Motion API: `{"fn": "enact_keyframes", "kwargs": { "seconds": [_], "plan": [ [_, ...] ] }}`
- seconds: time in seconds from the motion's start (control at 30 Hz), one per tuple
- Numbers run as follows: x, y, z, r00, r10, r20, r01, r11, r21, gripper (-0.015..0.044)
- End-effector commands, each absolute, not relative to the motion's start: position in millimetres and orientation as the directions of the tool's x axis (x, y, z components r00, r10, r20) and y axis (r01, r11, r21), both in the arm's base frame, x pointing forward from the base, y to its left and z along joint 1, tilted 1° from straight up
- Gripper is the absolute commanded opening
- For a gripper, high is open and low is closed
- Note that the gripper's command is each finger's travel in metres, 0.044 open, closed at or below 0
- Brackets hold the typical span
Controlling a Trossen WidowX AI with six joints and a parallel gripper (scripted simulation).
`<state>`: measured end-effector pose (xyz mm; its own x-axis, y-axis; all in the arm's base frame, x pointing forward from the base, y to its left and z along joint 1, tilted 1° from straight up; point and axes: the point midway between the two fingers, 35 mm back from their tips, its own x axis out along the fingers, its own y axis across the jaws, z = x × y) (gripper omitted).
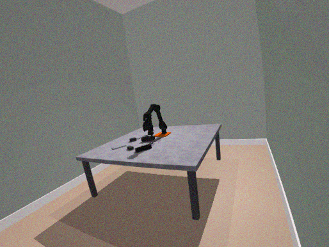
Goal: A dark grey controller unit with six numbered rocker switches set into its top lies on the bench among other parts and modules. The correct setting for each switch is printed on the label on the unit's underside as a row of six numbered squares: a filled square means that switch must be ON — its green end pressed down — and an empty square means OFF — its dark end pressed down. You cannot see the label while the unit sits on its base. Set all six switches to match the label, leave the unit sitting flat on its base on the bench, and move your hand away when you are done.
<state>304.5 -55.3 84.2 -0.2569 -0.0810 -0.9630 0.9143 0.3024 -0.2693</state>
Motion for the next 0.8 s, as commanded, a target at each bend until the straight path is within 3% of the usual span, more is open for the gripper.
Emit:
{"fn": "enact_keyframes", "kwargs": {
  "seconds": [0.0,0.77],
  "plan": [
    [299.5,-55.7,82.6,-0.261,-0.092,-0.961,0.904,0.327,-0.277,0.0000],
    [301.0,-55.3,47.9,-0.258,-0.091,-0.962,0.904,0.328,-0.274,0.0000]
  ]
}}
